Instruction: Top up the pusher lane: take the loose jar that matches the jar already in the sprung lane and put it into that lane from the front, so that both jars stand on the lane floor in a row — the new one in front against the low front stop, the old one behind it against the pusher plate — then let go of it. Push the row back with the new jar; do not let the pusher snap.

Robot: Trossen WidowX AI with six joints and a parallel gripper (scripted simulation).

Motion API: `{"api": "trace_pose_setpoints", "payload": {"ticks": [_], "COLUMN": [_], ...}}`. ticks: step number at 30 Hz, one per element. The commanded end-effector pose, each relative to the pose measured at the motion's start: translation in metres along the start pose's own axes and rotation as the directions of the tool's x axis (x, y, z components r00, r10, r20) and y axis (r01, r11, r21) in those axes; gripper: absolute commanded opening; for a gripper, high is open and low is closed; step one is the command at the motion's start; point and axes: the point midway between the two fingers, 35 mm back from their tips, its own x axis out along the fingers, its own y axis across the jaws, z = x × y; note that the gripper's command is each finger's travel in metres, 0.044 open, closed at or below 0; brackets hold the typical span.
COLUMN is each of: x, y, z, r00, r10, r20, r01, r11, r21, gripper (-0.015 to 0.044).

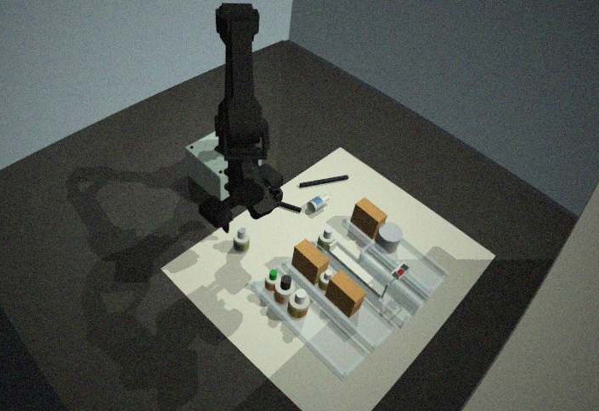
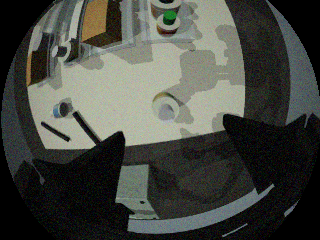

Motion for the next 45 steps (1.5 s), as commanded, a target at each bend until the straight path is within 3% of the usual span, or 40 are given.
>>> {"api": "trace_pose_setpoints", "payload": {"ticks": [1, 36, 45], "x": [0.029, 0.079, 0.079], "y": [0.002, 0.005, 0.005], "z": [-0.005, -0.007, -0.007], "r00": [1.000, 1.000, 1.000], "r10": [0.008, 0.008, 0.008], "r20": [-0.021, -0.022, -0.022], "r01": [-0.007, -0.008, -0.008], "r11": [1.000, 1.000, 1.000], "r21": [0.008, 0.008, 0.008], "gripper": [0.0440, 0.0440, 0.0204]}}
